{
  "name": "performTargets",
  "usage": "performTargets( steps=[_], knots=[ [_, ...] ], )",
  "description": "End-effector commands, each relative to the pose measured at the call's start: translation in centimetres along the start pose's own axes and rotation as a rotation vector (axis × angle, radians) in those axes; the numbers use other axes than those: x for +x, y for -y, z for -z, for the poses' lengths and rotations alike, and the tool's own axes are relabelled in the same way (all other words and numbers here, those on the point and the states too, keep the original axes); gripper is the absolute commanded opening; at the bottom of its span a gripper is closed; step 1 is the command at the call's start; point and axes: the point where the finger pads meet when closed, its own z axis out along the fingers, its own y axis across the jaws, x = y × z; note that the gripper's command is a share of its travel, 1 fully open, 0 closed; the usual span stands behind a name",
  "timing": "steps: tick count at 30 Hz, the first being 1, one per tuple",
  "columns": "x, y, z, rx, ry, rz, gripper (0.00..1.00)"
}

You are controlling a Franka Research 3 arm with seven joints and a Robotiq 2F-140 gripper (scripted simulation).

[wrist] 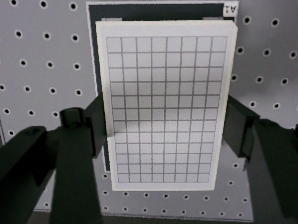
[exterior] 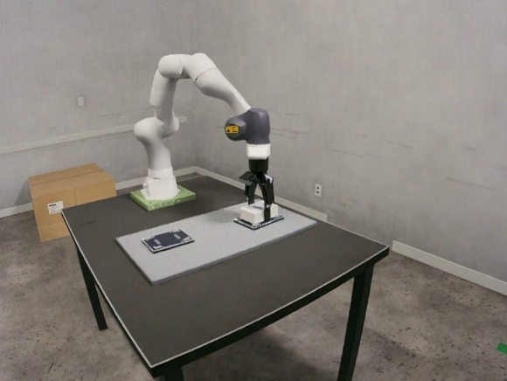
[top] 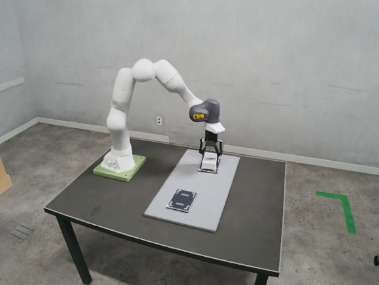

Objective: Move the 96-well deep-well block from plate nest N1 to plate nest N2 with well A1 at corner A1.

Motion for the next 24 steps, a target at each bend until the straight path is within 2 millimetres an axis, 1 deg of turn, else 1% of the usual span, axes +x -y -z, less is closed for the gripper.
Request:
performTargets(
  steps=[1, 24],
  knots=[
    [-0.10, 0.21, 0.08, 0.006, 0.004, 0.000, 0.60],
    [-0.08, 0.20, -0.27, 0.006, 0.004, 0.000, 0.60]
  ],
)
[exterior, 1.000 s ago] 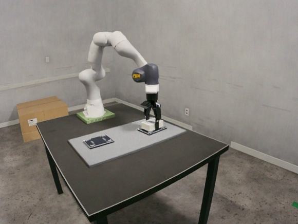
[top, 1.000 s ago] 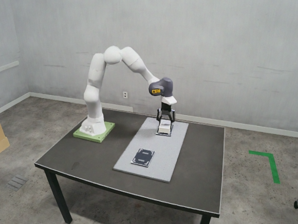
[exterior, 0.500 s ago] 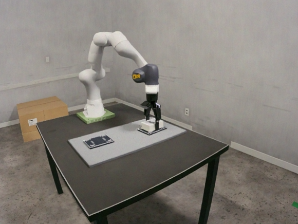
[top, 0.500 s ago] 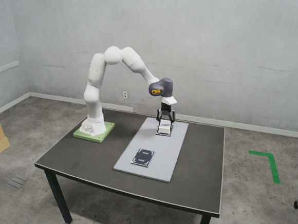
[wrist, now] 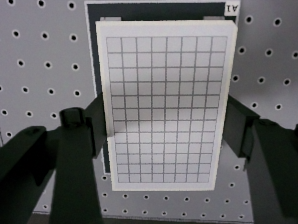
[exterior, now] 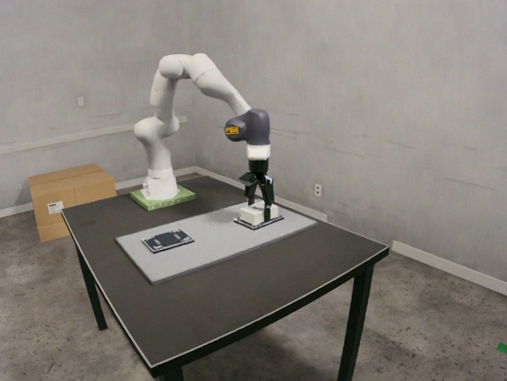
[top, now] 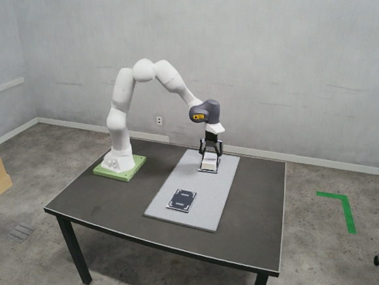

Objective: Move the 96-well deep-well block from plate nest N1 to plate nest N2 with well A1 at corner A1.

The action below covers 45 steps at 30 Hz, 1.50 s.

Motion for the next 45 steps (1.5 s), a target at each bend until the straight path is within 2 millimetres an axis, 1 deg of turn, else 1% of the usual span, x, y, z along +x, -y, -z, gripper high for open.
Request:
performTargets(
  steps=[1, 3, 4, 24, 26, 28, 43, 45],
  knots=[
    [-0.1, 0.2, 0.0, 0.006, 0.004, 0.000, 0.60],
    [-0.1, 0.2, 0.0, 0.006, 0.004, 0.000, 0.60],
    [-0.1, 0.2, -0.1, 0.006, 0.004, 0.000, 1.00],
    [-0.1, 0.2, -0.1, 0.006, 0.004, 0.000, 1.00],
    [-0.1, 0.2, 0.4, 0.006, 0.004, 0.000, 1.00],
    [-0.1, 0.2, 0.4, 0.006, 0.004, 0.000, 1.00],
    [-0.1, 0.2, 4.4, 0.006, 0.004, 0.000, 1.00],
    [-0.1, 0.2, 4.4, 0.006, 0.004, 0.000, 1.00]
  ],
)
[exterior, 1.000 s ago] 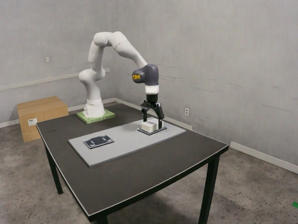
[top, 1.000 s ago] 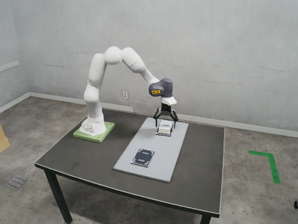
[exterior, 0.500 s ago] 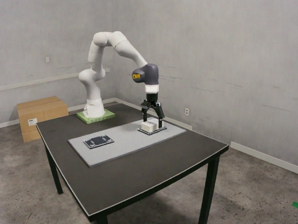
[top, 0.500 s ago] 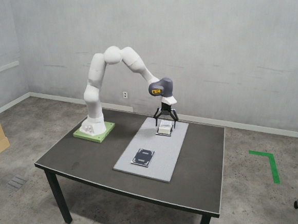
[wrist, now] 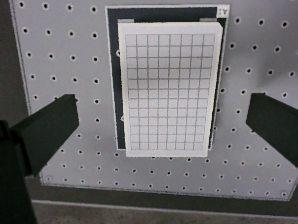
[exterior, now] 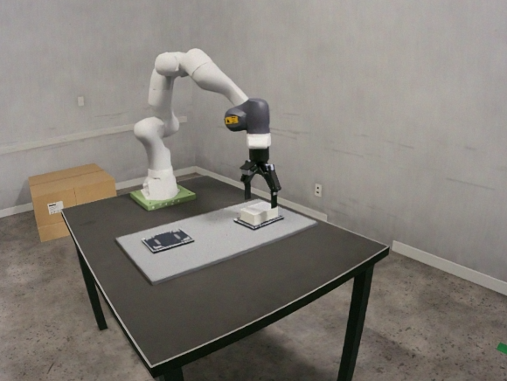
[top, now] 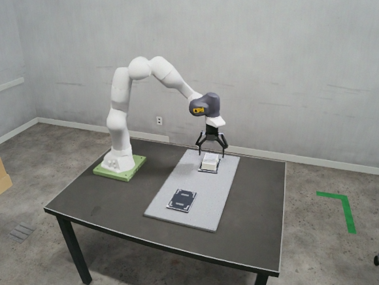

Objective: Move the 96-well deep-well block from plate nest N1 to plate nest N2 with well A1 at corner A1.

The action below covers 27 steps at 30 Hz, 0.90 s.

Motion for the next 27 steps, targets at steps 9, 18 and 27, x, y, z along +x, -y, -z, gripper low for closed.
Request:
performTargets(
  steps=[9, 18, 27],
  knots=[
    [0.2, -0.4, 2.7, -0.013, -0.006, 0.000, 1.00],
    [0.2, -0.4, 3.6, -0.013, -0.006, 0.000, 1.00],
    [0.2, -0.4, 3.6, -0.013, -0.006, 0.000, 1.00]
  ],
)
